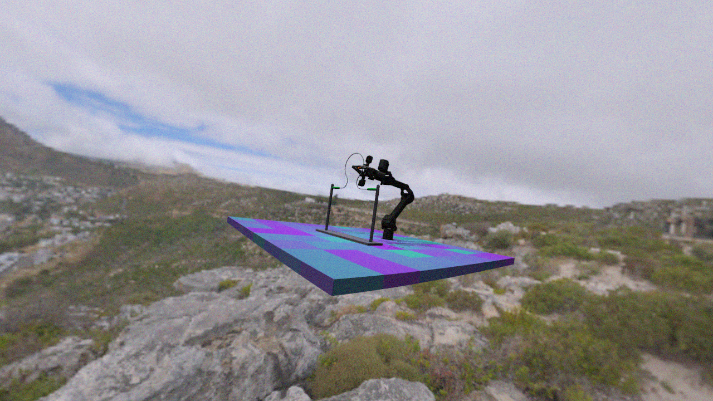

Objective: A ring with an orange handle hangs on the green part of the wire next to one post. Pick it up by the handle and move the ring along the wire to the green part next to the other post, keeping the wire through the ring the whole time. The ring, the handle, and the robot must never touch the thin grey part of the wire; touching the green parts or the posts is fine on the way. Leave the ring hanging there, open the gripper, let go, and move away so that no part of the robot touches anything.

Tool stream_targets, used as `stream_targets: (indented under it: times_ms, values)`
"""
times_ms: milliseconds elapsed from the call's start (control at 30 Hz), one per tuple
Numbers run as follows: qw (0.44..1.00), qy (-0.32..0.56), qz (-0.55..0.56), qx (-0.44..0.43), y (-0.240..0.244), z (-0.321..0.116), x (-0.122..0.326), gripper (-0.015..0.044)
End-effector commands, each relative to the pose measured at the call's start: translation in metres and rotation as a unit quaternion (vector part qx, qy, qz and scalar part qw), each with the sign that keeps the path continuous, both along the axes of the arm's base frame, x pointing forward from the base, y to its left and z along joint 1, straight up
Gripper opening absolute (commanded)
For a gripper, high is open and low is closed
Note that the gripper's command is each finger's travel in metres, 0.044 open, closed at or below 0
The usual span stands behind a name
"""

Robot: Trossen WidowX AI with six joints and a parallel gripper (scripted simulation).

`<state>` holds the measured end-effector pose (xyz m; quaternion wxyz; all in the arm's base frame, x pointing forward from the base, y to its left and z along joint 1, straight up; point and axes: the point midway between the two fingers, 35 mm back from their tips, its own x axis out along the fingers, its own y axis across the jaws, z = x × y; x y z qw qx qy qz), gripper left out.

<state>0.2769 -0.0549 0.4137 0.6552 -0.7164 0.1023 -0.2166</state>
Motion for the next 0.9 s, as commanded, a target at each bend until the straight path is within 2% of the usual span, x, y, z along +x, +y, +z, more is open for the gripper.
stream_targets:
  times_ms: [0,867]
  values:
    - [1.0,-0.001,0.001,-0.031,0.001,0.001,0.0,-0.015]
    - [0.981,-0.012,-0.004,-0.195,0.004,0.013,0.0,-0.015]
